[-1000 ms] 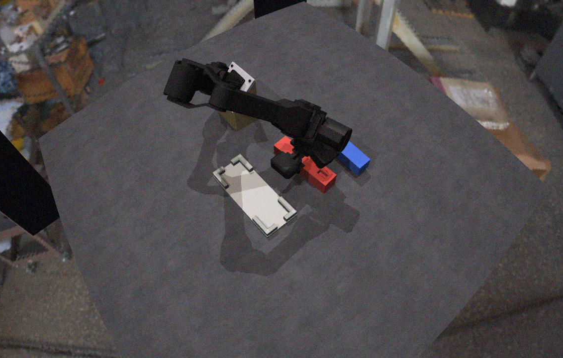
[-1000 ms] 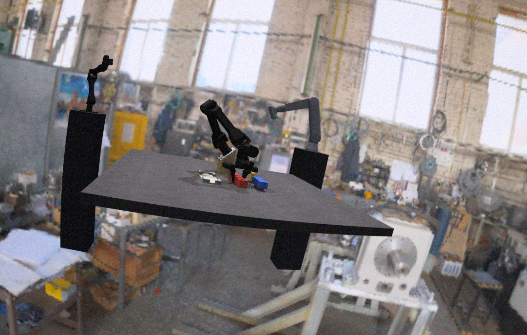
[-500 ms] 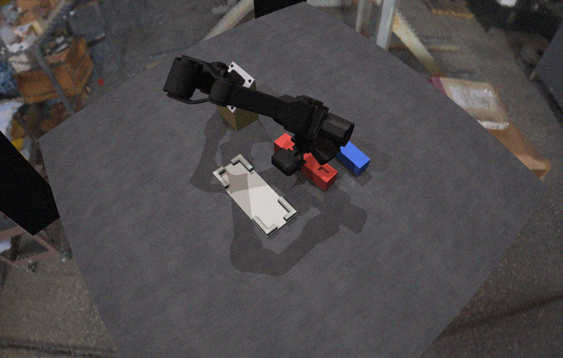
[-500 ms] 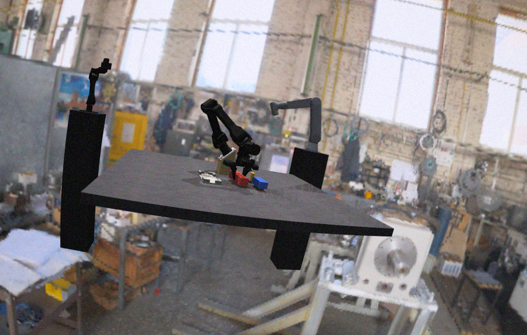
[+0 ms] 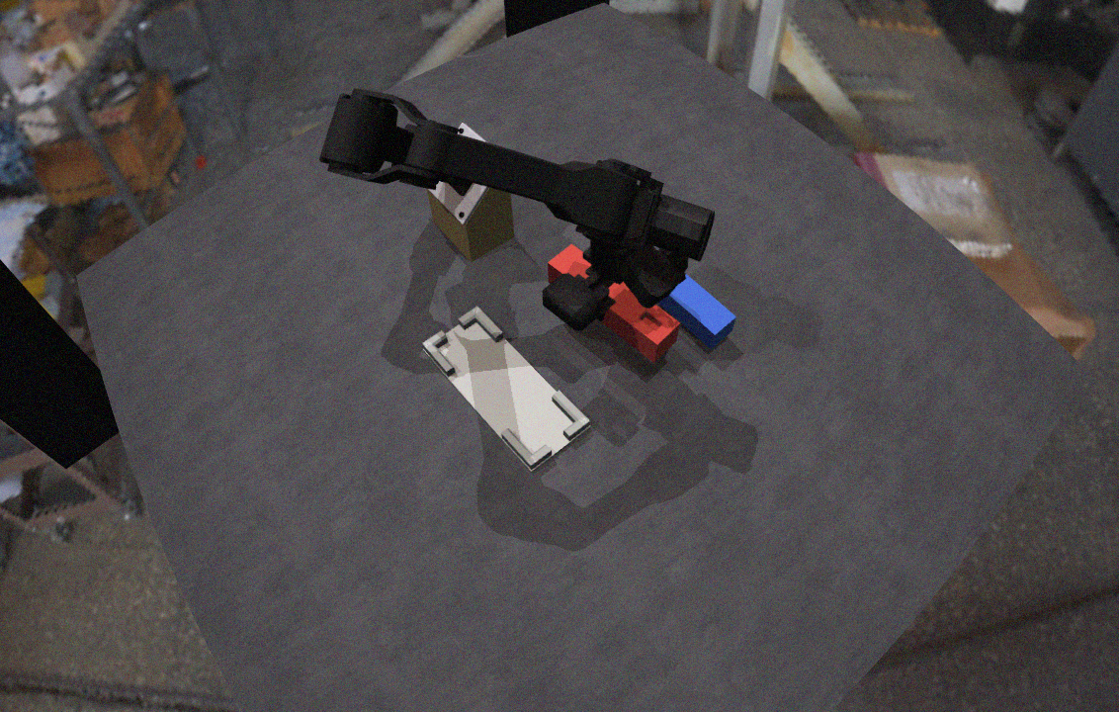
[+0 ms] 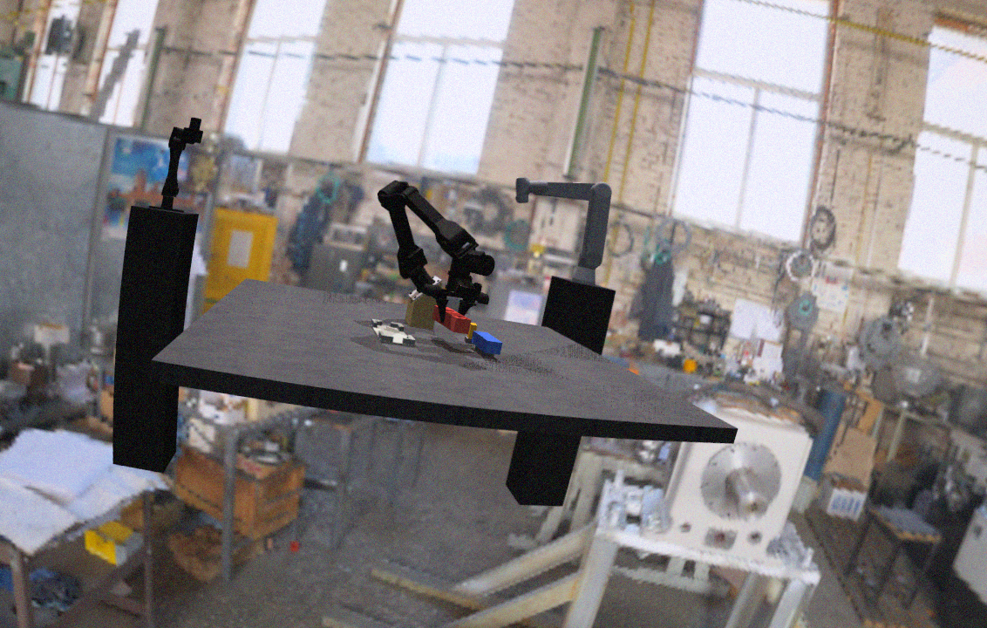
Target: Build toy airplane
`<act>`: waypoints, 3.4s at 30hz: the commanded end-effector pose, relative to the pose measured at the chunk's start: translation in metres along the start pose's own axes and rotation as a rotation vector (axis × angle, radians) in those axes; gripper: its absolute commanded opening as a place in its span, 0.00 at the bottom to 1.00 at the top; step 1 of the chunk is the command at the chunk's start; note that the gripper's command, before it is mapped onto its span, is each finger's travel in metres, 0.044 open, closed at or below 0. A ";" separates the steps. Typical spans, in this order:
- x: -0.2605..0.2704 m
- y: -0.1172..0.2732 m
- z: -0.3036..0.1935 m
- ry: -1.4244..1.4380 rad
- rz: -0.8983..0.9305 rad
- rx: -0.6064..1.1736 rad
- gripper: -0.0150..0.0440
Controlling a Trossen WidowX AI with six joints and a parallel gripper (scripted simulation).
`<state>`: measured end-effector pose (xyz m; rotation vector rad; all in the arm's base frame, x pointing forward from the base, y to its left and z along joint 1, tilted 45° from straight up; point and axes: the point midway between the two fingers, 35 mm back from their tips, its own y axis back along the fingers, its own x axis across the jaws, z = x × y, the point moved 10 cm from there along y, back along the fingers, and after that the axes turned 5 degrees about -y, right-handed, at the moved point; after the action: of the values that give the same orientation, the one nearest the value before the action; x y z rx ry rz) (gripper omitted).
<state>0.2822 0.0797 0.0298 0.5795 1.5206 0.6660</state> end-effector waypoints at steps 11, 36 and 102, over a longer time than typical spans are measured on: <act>-0.001 0.042 -0.001 -0.009 0.005 0.000 0.25; -0.039 0.056 0.000 -0.027 0.019 -0.001 0.25; -0.145 -0.009 -0.018 -0.097 -0.010 0.001 0.59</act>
<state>0.2735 -0.0281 0.1297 0.5984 1.4215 0.6246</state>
